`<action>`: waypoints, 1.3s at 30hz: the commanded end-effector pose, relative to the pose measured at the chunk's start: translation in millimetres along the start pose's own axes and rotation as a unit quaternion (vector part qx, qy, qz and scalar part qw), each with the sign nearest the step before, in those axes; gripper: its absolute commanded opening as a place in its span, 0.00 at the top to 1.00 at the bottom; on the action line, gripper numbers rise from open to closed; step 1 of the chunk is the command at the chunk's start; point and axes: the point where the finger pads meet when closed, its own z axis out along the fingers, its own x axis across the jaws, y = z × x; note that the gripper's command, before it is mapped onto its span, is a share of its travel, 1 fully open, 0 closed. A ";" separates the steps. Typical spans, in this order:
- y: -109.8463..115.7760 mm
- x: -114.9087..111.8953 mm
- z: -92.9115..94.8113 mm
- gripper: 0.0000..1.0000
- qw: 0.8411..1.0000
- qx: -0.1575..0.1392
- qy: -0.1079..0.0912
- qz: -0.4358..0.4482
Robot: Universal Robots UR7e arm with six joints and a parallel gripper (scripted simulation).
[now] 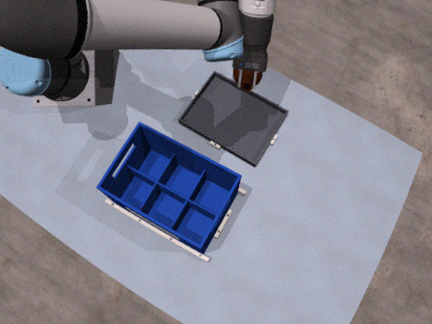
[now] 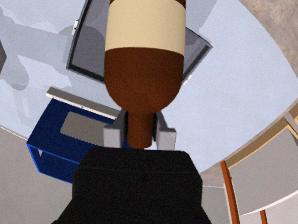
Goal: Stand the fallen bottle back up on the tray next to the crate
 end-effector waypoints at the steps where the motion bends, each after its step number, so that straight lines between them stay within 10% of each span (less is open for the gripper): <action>1: 0.2 0.0 -0.3 1.00 1.000 -0.006 -0.001 0.001; 39: -0.7 0.6 -1.1 1.00 0.997 -0.083 0.001 0.000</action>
